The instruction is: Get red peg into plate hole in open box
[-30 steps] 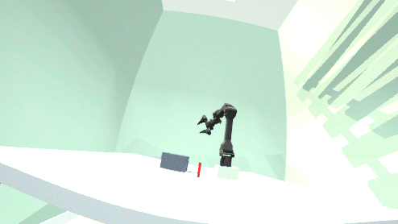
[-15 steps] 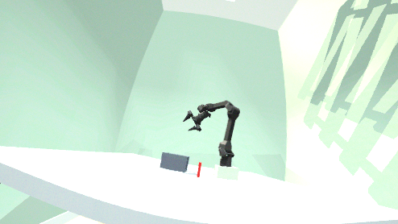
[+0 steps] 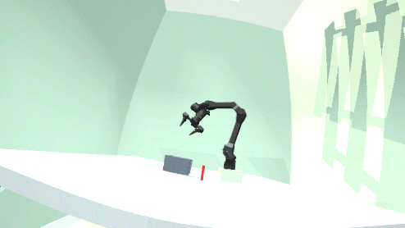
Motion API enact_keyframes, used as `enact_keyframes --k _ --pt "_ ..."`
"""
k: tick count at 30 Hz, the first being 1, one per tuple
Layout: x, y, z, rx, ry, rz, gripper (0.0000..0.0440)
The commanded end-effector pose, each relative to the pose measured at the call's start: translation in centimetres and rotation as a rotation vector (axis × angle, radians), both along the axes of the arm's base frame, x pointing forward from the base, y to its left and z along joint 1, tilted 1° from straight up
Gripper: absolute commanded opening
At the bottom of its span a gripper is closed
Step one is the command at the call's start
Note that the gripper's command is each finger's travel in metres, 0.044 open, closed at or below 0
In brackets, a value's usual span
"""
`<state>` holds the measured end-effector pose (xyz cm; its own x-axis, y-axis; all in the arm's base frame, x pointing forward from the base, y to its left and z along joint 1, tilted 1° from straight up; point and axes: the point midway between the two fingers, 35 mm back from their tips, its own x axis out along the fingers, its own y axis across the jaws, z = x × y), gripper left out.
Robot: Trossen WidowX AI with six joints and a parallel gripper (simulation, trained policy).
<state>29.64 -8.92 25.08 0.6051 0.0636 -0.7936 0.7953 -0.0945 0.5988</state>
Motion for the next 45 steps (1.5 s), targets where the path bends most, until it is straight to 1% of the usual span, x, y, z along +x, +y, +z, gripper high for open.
enact_keyframes --k 1,7,13,19,26,35,45 --pt "-0.7 2.7 -1.3 0.004 0.075 0.044 0.0440" --pt "-2.4 7.2 -3.4 -0.007 0.207 0.127 0.0440" --pt "-4.6 10.7 -5.6 -0.038 0.334 0.196 0.0440" --pt "-6.9 13.4 -7.8 -0.085 0.449 0.252 0.0440" --pt "-9.3 15.7 -10.5 -0.155 0.559 0.305 0.0440" --pt "-11.0 17.5 -14.2 -0.244 0.636 0.371 0.0440" --pt "-11.3 18.7 -18.6 -0.301 0.635 0.426 0.0440"
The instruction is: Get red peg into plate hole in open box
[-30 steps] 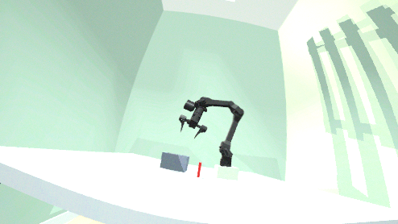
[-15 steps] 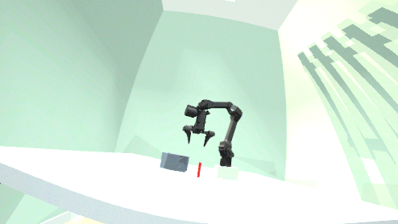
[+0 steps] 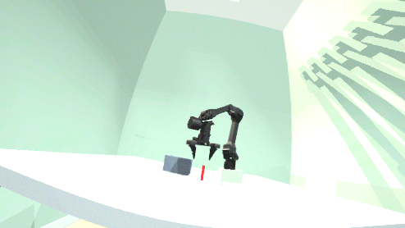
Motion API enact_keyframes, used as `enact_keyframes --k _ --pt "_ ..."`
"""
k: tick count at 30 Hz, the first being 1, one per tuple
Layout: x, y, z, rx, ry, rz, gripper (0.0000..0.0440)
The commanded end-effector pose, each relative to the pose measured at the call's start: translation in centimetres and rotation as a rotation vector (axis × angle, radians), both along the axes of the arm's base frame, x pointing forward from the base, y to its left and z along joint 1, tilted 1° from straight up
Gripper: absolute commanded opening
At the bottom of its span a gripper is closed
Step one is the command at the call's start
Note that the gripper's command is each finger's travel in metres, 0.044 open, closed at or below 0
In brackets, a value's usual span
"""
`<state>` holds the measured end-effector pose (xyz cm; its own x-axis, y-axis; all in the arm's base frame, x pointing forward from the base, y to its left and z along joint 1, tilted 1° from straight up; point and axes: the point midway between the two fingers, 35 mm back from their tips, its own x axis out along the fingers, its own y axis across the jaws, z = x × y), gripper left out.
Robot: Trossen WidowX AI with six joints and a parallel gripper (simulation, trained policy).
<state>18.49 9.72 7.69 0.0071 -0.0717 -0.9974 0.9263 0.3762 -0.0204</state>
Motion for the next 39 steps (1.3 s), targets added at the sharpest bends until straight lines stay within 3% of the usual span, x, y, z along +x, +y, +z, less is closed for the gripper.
enact_keyframes --k 1,14,18,31,39 --pt "-0.1 0.2 -1.7 -0.013 -0.003 0.015 0.0440" --pt "-0.1 1.4 -7.3 0.004 -0.072 0.061 0.0422" --pt "-0.7 1.4 -8.2 0.007 -0.055 0.057 0.0347" --pt "-1.1 1.7 -8.3 0.063 0.021 0.093 0.0008" --pt "0.0 0.8 -6.6 0.018 -0.040 0.149 0.0000"
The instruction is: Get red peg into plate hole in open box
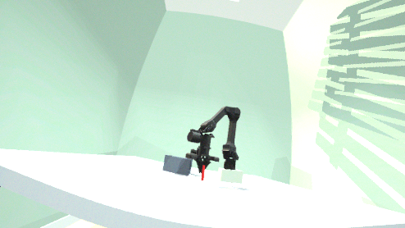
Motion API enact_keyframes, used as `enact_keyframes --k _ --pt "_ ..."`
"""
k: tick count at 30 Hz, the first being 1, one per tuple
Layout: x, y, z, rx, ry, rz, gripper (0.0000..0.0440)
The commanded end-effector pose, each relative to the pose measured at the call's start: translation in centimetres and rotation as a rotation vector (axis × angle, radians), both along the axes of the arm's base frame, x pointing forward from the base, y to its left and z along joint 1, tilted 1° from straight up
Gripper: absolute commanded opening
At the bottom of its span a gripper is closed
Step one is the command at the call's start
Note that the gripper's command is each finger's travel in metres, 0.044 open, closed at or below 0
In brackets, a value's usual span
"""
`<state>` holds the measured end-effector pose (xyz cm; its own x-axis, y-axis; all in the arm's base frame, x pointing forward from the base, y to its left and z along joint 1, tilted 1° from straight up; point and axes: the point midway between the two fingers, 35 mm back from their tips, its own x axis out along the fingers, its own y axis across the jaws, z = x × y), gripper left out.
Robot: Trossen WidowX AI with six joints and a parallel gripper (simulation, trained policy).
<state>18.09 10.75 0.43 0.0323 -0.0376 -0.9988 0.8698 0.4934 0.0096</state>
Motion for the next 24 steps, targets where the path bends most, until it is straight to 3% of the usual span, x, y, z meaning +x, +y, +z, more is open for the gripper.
enact_keyframes --k 1,24 --pt "0.5 -0.4 0.9 -0.018 -0.030 0.027 0.0000" --pt "5.5 -4.9 8.8 -0.161 -0.152 0.116 0.0000"
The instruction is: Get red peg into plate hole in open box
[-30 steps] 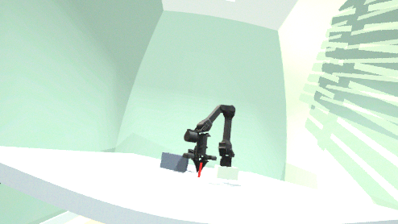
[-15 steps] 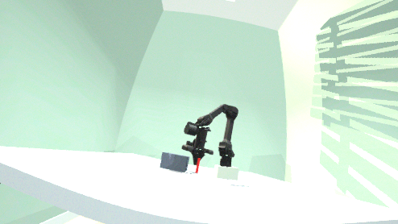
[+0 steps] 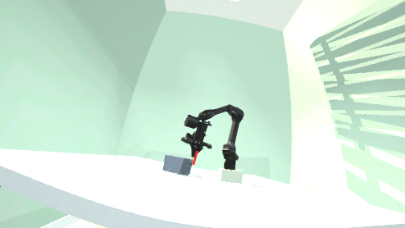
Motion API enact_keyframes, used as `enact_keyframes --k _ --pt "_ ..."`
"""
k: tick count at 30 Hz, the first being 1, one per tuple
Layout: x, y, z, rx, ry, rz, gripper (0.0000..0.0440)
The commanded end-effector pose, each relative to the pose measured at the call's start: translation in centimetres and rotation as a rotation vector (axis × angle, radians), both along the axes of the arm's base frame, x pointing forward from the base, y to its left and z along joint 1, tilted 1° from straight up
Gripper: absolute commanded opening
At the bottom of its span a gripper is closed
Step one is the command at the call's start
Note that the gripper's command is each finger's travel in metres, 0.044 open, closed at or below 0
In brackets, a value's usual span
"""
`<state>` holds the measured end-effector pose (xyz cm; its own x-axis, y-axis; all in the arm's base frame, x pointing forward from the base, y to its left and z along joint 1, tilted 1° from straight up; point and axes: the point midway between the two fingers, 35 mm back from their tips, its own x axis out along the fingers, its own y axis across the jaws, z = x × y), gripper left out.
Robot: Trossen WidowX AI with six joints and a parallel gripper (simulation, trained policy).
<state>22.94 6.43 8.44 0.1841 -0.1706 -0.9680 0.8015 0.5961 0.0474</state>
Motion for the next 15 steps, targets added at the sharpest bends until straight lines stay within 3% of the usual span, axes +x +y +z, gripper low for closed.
enact_keyframes --k 1,15 --pt "1.0 -0.9 1.1 -0.015 -0.016 -0.005 0.0000" --pt "4.7 -6.0 3.7 -0.040 -0.035 -0.086 0.0000"
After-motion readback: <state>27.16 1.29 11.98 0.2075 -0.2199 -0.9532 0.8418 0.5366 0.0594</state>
